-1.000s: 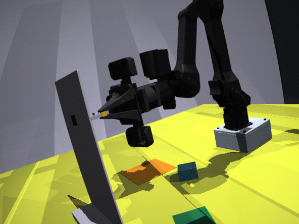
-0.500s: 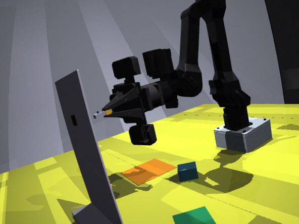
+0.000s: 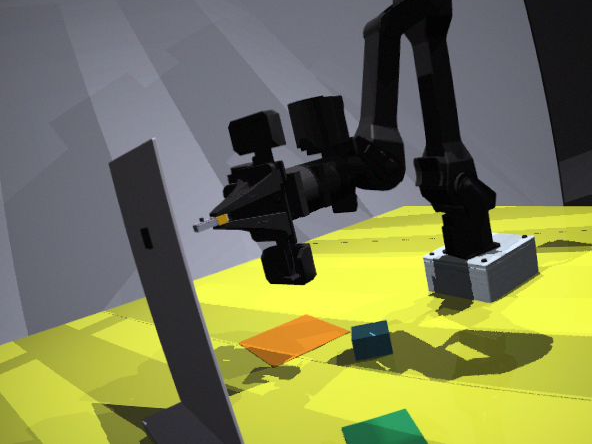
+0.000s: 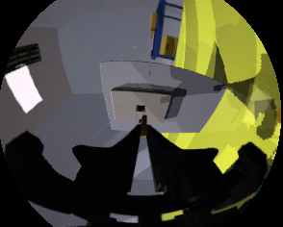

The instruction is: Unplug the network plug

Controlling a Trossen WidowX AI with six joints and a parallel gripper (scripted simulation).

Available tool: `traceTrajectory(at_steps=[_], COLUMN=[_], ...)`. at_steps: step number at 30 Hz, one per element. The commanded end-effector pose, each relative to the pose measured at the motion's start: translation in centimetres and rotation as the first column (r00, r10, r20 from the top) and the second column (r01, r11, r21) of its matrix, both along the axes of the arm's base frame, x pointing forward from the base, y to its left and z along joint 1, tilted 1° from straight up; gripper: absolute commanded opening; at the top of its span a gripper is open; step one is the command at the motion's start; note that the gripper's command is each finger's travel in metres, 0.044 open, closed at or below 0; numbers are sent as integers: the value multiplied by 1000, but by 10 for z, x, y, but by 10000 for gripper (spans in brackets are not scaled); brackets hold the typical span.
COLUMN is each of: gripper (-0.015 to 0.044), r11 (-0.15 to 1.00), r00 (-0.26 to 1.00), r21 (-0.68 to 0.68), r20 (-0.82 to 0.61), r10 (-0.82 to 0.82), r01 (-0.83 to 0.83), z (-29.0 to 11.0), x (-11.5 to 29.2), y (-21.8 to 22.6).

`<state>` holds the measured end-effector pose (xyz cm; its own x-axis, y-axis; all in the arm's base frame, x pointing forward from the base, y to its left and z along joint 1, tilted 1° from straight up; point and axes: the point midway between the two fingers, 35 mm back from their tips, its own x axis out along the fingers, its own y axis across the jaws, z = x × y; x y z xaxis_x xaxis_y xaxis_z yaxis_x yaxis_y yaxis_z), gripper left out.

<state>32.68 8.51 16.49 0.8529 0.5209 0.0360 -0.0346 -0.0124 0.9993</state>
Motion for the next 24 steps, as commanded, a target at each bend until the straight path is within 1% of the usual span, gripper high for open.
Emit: traceTrajectory(at_steps=[1,24], gripper=[0,0], r11=[1000,1000], r00=[1000,1000], r21=[3,3], r20=[0,-1], r10=[3,3], r01=[-3,-3], z=[1,0], x=[-3,-15], y=[0,-6])
